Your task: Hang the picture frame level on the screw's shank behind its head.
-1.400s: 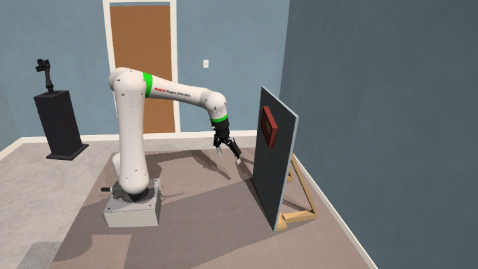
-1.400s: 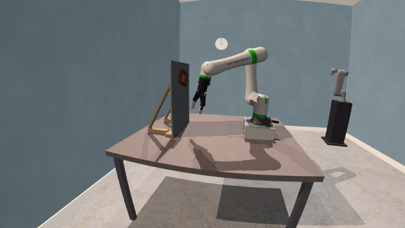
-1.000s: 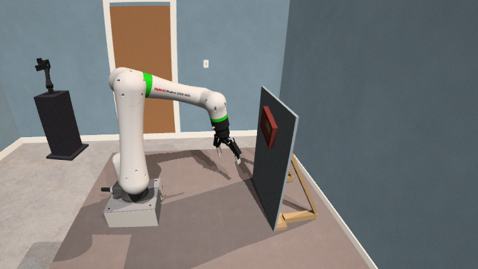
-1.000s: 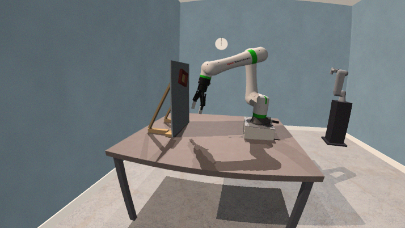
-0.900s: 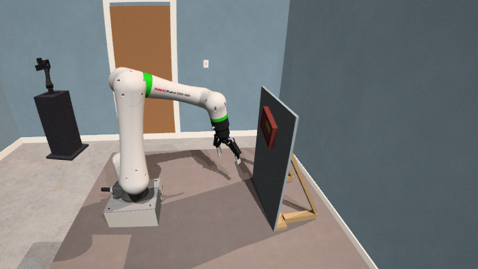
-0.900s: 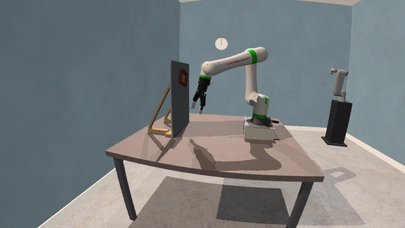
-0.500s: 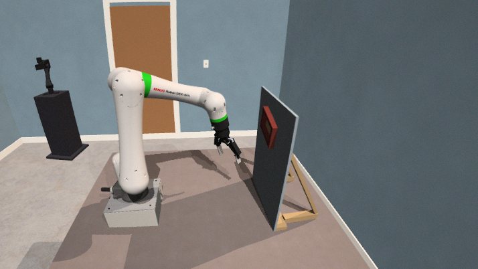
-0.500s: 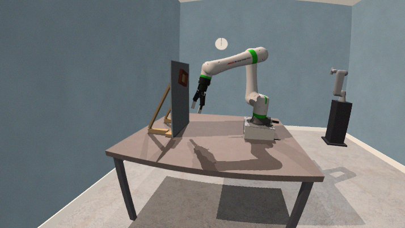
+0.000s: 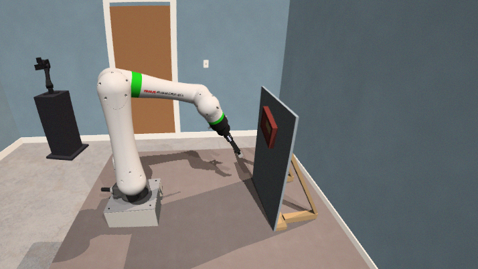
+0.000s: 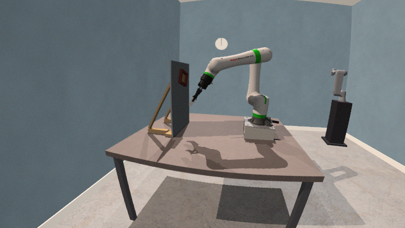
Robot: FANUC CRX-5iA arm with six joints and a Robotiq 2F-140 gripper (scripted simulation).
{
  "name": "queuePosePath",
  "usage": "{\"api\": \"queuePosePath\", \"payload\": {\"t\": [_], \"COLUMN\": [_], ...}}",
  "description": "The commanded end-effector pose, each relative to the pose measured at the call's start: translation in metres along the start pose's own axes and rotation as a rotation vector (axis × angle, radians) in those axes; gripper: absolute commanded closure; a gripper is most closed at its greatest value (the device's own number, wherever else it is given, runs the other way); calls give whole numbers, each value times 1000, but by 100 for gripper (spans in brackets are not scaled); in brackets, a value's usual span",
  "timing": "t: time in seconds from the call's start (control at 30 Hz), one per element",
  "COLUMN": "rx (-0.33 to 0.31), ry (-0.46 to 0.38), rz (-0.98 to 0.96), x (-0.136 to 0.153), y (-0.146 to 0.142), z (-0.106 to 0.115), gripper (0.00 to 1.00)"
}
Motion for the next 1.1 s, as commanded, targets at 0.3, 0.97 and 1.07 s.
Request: {"api": "queuePosePath", "payload": {"t": [0.3,0.97,1.07], "rx": [-93,-347,-398], "ry": [481,1113,1210], "rz": [-647,-1468,-1567], "x": [-81,-72,-68], "y": [38,144,147], "z": [84,238,243], "gripper": [0,0,0]}}
Point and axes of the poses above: the point where the finger pads meet when closed, its own z axis back along the fingers, its own y axis across the jaws, x = y × z, the point moved 3 cm from there along z, back along the fingers, and after that the axes turned 15 degrees about z, right-handed, at the moved point
